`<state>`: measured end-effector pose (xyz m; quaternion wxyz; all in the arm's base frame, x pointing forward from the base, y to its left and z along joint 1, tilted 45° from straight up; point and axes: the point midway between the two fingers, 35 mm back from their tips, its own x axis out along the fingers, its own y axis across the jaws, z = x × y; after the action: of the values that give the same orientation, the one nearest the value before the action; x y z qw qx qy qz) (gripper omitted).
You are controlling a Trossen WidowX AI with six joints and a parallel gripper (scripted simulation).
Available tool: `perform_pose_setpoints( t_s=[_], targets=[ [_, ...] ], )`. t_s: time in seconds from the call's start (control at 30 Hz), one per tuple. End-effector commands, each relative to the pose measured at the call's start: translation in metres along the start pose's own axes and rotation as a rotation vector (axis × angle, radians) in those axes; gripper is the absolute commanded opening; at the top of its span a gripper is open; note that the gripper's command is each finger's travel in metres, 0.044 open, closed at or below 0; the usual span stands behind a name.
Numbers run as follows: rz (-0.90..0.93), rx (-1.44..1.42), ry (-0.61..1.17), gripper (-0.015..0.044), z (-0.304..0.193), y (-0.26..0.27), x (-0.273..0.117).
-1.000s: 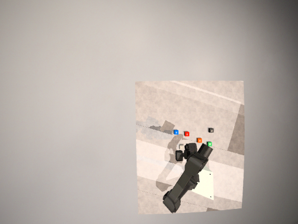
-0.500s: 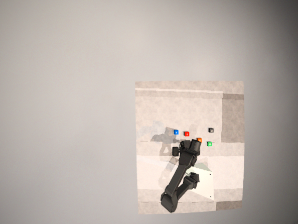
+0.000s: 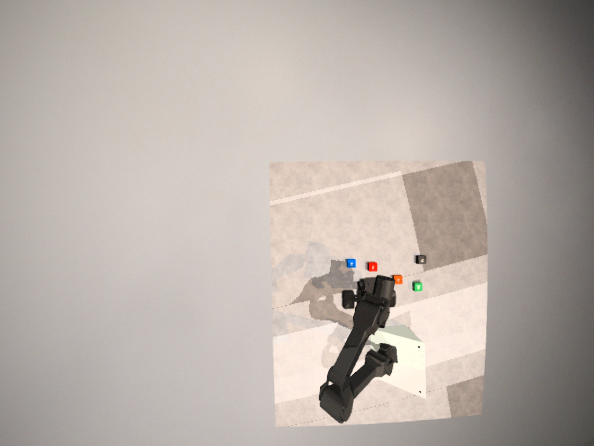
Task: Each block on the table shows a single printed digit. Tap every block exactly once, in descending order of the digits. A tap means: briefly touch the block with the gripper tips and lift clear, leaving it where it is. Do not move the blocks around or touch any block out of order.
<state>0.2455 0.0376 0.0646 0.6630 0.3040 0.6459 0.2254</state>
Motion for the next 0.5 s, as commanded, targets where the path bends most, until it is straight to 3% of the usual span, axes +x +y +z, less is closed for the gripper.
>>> perform_pose_setpoints(
  t_s=[0.0, 0.27, 0.47],
  targets=[
    [0.006, 0.005, 0.000, 0.0020, -0.001, 0.001, 0.007],
    [0.007, 0.005, 0.000, 0.0020, -0.001, 0.001, 0.011],
    [0.005, 0.005, 0.000, 0.0020, -0.001, 0.000, -0.019]
  ],
)
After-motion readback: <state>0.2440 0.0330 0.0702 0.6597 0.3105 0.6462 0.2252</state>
